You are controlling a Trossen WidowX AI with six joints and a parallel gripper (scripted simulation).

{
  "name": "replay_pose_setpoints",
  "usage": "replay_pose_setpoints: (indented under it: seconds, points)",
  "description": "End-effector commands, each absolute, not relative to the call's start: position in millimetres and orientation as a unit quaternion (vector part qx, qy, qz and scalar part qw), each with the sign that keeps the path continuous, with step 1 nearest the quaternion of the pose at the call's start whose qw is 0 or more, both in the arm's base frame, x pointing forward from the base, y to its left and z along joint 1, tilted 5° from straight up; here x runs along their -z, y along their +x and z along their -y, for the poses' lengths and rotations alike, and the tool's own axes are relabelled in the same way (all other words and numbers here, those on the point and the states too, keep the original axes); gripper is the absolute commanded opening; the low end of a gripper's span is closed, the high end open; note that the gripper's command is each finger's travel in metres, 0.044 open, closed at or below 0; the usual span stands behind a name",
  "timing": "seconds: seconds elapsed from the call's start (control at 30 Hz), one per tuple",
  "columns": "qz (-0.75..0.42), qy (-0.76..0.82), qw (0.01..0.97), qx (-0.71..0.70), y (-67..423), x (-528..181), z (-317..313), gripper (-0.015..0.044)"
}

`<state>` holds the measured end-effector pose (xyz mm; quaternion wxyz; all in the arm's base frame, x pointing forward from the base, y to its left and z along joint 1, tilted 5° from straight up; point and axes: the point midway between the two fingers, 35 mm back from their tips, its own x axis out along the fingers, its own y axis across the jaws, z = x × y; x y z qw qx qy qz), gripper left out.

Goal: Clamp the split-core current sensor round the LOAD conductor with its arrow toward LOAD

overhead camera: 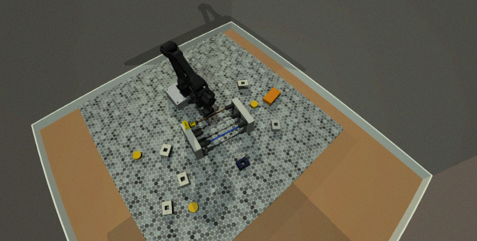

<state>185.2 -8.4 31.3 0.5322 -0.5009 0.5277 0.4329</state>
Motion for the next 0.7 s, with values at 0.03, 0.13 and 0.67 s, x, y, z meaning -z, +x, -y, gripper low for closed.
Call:
replay_pose_setpoints:
  seconds: [0.03,0.13,0.67]
  points:
    - [-0.527,-0.501,0.533,-0.433,186,-32,8,0.0213]
    - [-0.527,-0.501,0.533,-0.433,186,-32,8,0.0174]
    - [-0.526,-0.501,0.532,-0.434,192,-99,3,0.0000]
